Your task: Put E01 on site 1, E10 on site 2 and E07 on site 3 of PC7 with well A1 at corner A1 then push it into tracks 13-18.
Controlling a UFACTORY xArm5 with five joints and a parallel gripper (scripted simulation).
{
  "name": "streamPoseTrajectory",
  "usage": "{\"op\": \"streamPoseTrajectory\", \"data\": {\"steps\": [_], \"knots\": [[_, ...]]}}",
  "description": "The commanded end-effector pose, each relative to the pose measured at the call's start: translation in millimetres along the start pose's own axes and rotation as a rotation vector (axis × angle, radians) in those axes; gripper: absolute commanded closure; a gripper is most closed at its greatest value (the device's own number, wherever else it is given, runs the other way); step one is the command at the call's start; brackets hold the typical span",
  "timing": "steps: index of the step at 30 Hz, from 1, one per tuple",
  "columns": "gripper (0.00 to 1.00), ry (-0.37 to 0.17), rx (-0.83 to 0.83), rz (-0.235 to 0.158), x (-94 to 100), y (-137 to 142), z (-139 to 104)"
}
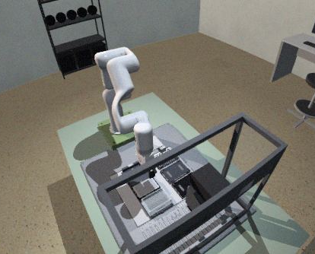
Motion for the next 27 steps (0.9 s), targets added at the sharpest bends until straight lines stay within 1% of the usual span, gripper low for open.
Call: {"op": "streamPoseTrajectory", "data": {"steps": [1, 14, 16, 27], "knots": [[0.0, 0.019, -0.002, -0.01, 2.3, -6.8, 12.4], [0.0, 0.019, -0.002, -0.01, 3.4, -36.9, 70.2], [0.0, 0.019, -0.002, -0.01, 3.4, -36.9, 70.2], [0.0, 0.02, -0.002, -0.01, 4.3, -62.3, 119.0]]}}
Point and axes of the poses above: the point where the finger pads meet when closed, its own x axis back along the fingers, its own y axis across the jaws, z = x × y, the point moved 7 cm from there along x, back along the fingers, and after that the axes turned 3 degrees about x, right-handed, at the moved point
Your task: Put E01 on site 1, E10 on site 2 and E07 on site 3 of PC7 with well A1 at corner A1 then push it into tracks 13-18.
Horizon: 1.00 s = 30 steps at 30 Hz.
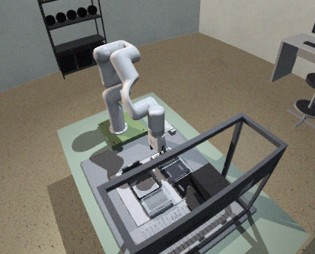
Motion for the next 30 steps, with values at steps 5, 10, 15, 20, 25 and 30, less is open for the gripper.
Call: {"op": "streamPoseTrajectory", "data": {"steps": [5, 10, 15, 20, 25, 30], "knots": [[0.0, 0.02, -0.001, -0.005, 2.6, -16.8, 32.8], [0.0, 0.021, -0.001, -0.005, 3.0, -26.1, 50.5], [0.0, 0.021, -0.001, -0.005, 3.4, -35.1, 67.8], [0.0, 0.021, -0.001, -0.005, 3.4, -35.1, 67.8], [0.0, 0.021, -0.001, -0.005, 3.4, -35.1, 67.8], [0.0, 0.021, -0.001, -0.005, 3.4, -35.1, 67.8]]}}
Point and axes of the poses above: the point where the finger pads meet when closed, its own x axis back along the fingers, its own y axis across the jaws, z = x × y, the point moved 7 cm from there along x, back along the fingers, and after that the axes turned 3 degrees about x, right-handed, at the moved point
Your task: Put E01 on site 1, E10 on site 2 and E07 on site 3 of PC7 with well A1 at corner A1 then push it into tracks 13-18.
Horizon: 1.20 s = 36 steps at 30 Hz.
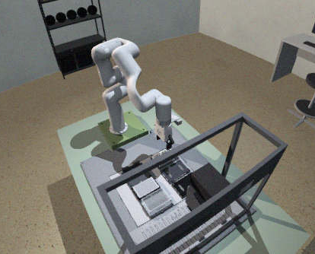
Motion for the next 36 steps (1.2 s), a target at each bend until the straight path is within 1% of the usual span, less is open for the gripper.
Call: {"op": "streamPoseTrajectory", "data": {"steps": [1, 8, 10, 36], "knots": [[0.0, 0.019, 0.0, 0.001, 1.3, 1.2, -0.9], [0.0, 0.019, 0.0, 0.001, -8.7, 1.1, -0.7], [0.0, 0.019, 0.0, 0.001, -8.7, 1.1, -0.7], [0.0, 0.019, 0.0, 0.001, -48.8, 1.0, 0.0]]}}
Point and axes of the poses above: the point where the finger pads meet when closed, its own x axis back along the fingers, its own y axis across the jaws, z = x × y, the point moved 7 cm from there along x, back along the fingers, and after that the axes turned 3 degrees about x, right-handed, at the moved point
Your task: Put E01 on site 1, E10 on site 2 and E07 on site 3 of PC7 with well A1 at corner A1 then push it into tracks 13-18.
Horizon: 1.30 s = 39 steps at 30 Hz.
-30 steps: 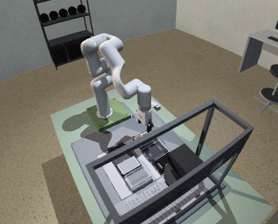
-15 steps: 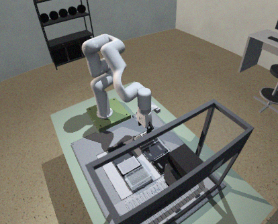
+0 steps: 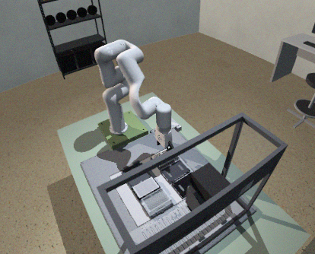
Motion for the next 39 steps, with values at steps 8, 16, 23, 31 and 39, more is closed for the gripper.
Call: {"op": "streamPoseTrajectory", "data": {"steps": [8, 16, 23, 31, 39], "knots": [[0.0, 0.019, 0.0, 0.001, -14.6, 1.4, -0.7], [0.0, 0.019, 0.0, 0.001, -28.0, 1.4, -0.5], [0.0, 0.019, 0.0, 0.001, -39.7, 1.3, -0.2], [0.0, 0.019, 0.0, 0.001, -46.5, 1.3, -0.1], [0.0, 0.019, 0.0, 0.001, -46.5, 1.3, -0.1]]}}
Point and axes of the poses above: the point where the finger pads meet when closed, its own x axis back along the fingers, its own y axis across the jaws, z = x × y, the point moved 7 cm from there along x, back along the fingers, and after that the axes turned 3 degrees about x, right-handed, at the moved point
